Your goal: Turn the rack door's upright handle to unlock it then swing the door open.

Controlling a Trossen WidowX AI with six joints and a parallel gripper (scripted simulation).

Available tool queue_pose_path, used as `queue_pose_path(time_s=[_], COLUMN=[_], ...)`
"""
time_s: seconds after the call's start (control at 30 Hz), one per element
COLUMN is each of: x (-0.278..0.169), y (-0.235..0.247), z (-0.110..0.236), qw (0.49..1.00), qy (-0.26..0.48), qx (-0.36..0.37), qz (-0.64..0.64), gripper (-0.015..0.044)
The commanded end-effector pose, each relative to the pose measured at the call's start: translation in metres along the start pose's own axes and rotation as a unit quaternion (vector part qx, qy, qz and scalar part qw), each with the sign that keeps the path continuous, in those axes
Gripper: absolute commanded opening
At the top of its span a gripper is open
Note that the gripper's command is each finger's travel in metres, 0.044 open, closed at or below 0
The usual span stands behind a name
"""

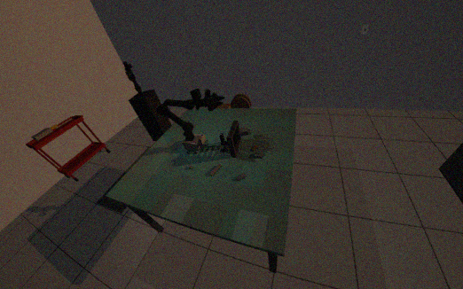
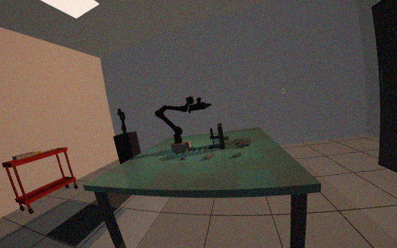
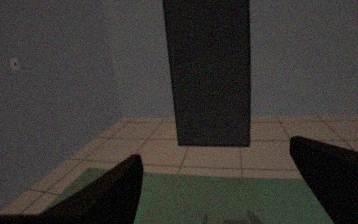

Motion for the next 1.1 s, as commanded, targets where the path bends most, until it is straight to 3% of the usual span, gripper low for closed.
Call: queue_pose_path(time_s=[0.0,0.13,0.6,1.07], x=[0.000,-0.006,-0.036,-0.068], y=[0.000,-0.006,-0.035,-0.067], z=[-0.001,-0.011,-0.042,-0.054], qw=[1.000,0.999,0.973,0.915], qy=[0.002,0.046,0.228,0.402], qx=[0.000,-0.007,-0.029,-0.036], qz=[0.000,0.009,0.033,0.031], gripper=[0.0374,0.0288,0.0288,0.0288])
Point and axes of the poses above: the point midway between the two fingers, 35 mm back from their tips, its own z axis back along the fingers, its own y axis across the jaws, x = y × z, the point moved 4 cm from there along z, back along the fingers, and after that the axes turned 4 degrees about z, right-handed, at the moved point
